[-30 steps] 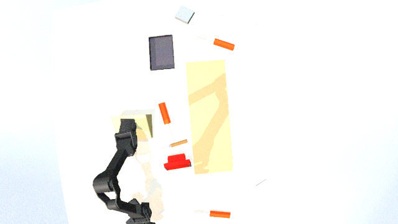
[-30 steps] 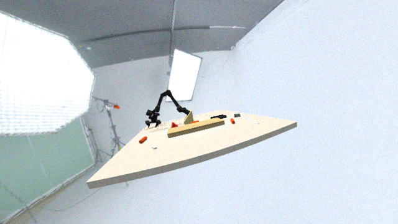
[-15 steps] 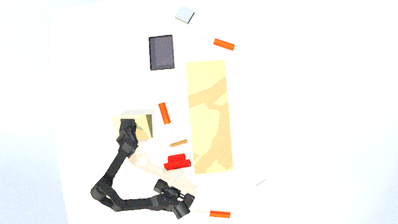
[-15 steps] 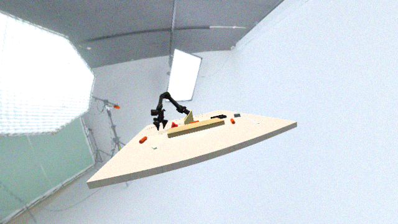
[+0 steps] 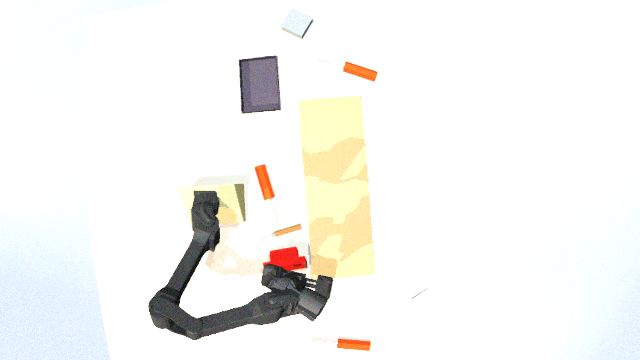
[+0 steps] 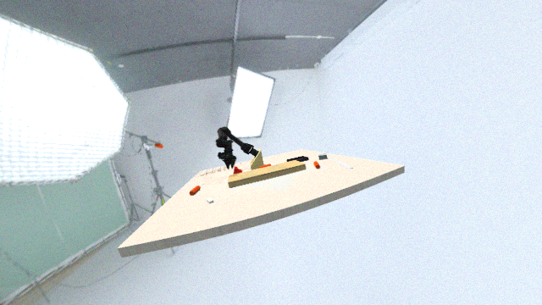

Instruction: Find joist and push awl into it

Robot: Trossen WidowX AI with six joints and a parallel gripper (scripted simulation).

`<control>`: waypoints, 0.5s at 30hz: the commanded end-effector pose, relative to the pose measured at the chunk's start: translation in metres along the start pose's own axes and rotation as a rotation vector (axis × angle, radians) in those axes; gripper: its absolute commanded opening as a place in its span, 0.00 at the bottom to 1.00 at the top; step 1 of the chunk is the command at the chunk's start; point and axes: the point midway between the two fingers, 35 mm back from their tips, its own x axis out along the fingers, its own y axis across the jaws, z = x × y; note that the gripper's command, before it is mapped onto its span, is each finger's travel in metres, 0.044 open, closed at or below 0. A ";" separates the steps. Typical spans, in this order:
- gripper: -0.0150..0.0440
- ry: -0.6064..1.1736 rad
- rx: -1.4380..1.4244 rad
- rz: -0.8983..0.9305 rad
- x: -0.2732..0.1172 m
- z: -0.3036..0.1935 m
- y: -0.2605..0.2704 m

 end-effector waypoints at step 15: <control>1.00 -0.004 -0.365 -0.188 -0.014 -0.064 -0.067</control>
